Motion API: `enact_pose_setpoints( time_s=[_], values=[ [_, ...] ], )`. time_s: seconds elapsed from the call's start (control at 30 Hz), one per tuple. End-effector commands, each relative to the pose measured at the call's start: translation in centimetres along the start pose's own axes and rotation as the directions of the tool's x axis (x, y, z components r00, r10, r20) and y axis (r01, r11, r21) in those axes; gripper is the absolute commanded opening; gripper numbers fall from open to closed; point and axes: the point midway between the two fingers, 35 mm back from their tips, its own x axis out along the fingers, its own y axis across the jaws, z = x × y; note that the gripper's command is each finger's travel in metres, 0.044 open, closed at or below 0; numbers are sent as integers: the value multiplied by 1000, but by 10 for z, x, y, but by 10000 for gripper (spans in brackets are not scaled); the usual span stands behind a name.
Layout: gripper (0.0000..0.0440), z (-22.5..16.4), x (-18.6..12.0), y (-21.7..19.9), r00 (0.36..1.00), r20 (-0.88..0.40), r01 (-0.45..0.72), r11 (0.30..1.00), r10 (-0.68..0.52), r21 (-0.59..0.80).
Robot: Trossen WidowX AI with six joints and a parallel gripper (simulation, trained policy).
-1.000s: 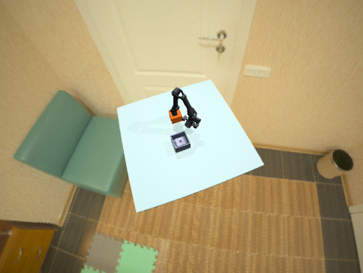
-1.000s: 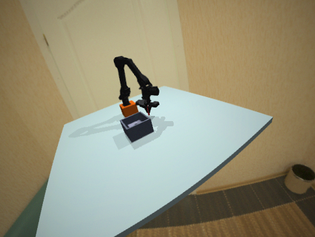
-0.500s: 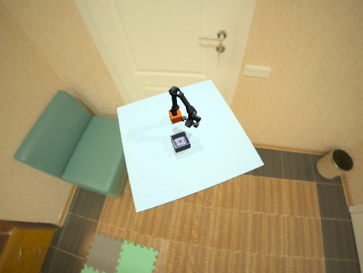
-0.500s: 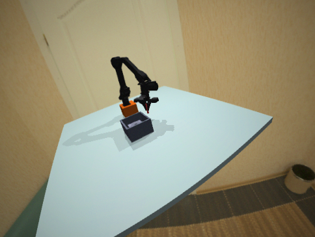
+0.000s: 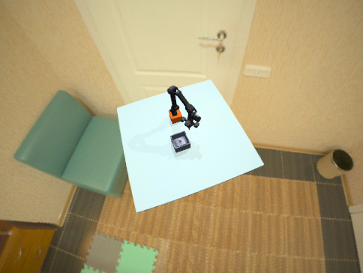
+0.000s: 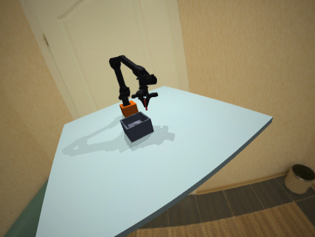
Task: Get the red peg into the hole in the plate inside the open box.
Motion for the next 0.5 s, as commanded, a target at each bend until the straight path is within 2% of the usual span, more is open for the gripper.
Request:
enact_pose_setpoints(
  time_s=[0.0,0.2,0.47],
  values=[
    [0,18,-12,6,999,31,-16,1000,16,-1],
    [0,45,-21,10,998,56,-18,1000,17,10],
    [0,78,-19,3,998,57,-5,999,2,53]
  ],
)
